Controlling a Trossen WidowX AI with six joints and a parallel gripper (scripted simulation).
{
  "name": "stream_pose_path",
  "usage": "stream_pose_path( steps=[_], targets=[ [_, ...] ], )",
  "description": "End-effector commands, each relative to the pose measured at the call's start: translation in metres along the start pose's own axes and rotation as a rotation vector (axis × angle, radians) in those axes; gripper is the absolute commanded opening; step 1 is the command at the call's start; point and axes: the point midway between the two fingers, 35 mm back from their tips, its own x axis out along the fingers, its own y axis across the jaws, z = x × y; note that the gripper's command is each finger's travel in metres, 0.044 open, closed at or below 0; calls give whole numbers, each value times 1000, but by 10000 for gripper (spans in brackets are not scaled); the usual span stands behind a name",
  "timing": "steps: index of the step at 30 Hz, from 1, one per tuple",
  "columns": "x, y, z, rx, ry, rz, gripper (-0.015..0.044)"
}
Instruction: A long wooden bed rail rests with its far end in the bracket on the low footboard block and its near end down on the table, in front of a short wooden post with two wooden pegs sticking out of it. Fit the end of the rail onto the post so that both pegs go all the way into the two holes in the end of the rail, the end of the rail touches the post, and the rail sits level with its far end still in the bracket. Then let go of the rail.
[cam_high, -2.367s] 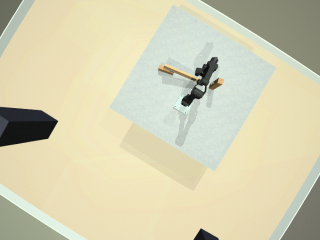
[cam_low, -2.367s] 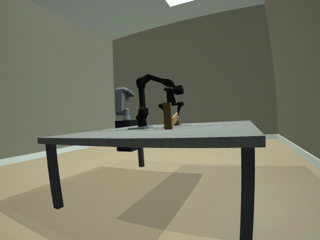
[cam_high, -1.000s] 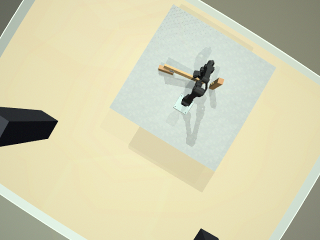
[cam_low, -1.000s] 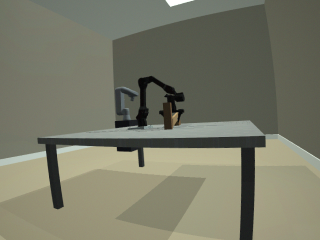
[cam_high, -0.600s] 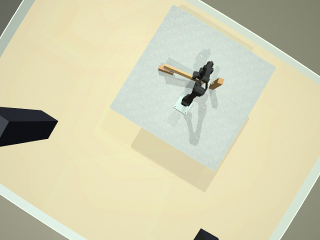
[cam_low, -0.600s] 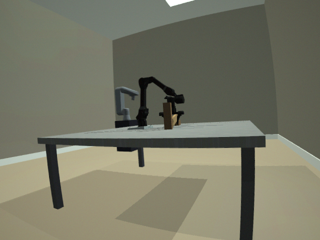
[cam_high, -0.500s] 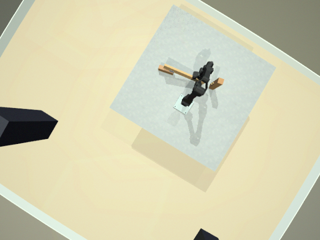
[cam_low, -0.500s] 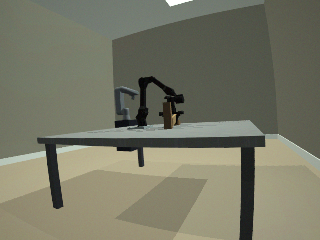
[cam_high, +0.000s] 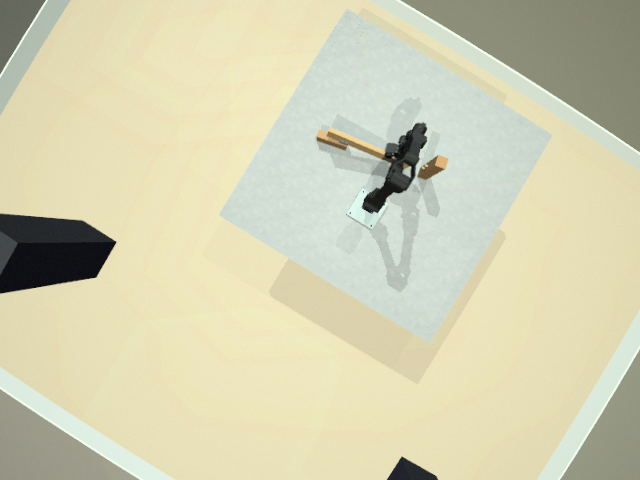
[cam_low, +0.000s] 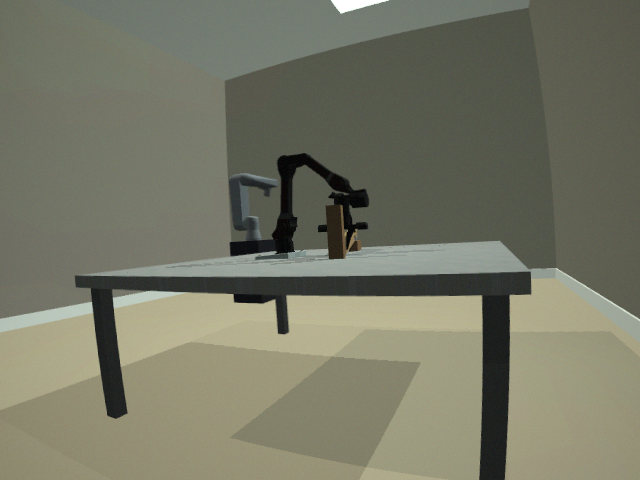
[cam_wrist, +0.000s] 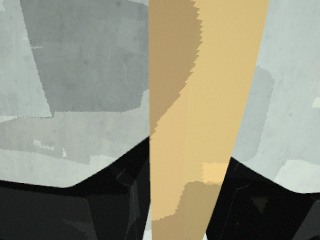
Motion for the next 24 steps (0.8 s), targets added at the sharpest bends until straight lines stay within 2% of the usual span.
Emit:
stream_pose_path(
  steps=[1, 24],
  targets=[
    [0, 0, -1, 0, 5, 0, 0],
    [-7, -1, 0, 0, 5, 0, 0]
  ],
)
